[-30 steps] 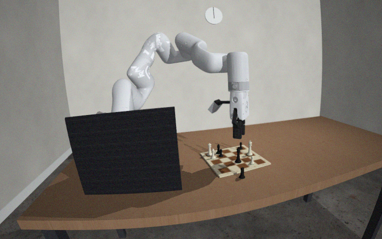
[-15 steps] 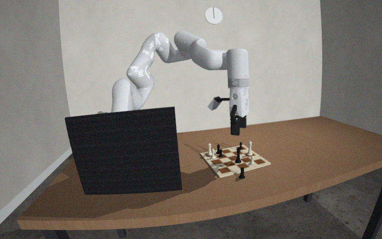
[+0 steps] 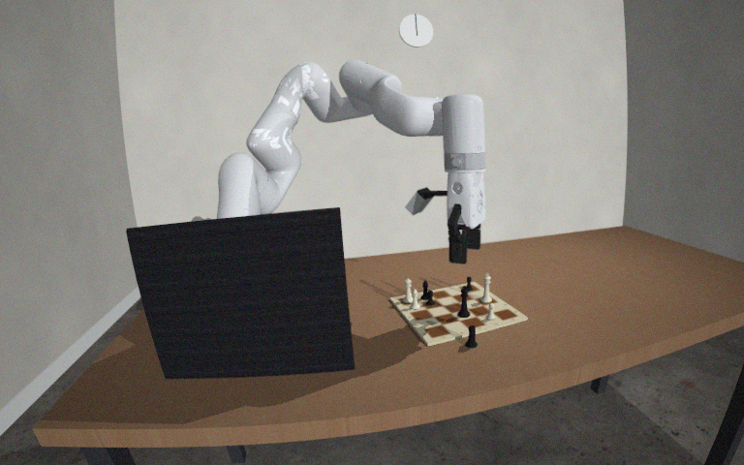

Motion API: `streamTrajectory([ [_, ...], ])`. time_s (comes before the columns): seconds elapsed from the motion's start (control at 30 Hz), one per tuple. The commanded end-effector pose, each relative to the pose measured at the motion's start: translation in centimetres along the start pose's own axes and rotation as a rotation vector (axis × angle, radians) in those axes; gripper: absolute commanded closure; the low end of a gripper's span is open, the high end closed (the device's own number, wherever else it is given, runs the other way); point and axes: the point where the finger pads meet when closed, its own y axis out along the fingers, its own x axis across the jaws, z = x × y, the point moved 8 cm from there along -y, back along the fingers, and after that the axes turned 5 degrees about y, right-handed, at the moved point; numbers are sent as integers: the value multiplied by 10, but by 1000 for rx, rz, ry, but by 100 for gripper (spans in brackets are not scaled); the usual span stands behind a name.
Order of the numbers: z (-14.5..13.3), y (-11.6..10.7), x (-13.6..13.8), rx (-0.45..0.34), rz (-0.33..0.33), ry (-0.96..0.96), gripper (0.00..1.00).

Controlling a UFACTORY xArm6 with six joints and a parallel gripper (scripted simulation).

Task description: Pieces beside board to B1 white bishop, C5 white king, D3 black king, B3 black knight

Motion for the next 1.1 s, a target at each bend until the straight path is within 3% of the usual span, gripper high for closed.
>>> streamTrajectory([
  [0.0, -14, 3, -19, -4, -1, 222, 0],
  [0.13, -34, 12, -53, -5, -3, 386, 0],
  [0.23, -34, 12, -53, -6, -3, 427, 0],
  [0.27, -38, 15, -61, -6, -5, 554, 0],
  [0.4, -50, 22, -87, -8, -9, 697, 0],
  [0.53, -52, 24, -93, -8, -9, 860, 0],
  [0.57, -52, 24, -93, -7, -8, 900, 63],
  [0.67, -53, 24, -92, -2, -2, 1010, 63],
  [1.07, -53, 24, -92, -2, -2, 1010, 63],
])
